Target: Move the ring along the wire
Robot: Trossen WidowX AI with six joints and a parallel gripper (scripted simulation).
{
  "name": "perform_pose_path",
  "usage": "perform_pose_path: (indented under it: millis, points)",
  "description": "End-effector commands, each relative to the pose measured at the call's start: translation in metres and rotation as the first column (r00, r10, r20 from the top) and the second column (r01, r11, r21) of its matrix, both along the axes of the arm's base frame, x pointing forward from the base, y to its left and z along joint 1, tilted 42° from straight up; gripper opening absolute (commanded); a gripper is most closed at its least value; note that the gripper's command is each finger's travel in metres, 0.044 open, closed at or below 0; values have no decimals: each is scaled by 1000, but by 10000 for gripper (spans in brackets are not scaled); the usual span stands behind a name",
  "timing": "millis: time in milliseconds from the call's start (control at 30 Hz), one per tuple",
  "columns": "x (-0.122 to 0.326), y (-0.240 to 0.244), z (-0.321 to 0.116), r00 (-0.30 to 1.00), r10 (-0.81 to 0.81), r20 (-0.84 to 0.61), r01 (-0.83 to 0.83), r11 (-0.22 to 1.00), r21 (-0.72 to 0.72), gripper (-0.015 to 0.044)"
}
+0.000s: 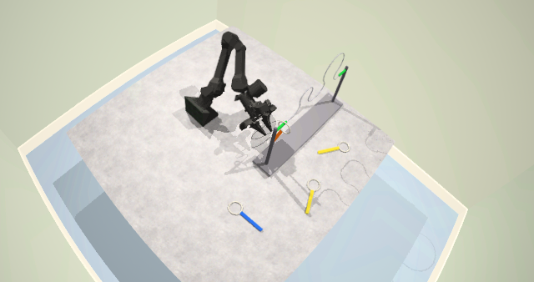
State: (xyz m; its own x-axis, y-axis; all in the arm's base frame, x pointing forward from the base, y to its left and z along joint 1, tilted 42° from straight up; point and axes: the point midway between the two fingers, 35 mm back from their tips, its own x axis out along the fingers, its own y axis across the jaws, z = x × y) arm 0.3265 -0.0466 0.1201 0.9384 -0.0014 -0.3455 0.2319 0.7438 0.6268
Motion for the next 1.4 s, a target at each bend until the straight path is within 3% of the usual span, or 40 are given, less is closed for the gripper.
perform_pose_path:
  millis: [0,1067,1367]
  points:
    - [-11,1,-1,1000,4,-9,-4,1000,0,160]
    - [-12,1,-1,1000,4,-10,-4,1000,0,160]
    - [-55,1,15,1000,-1,-9,1,1000,2,396]
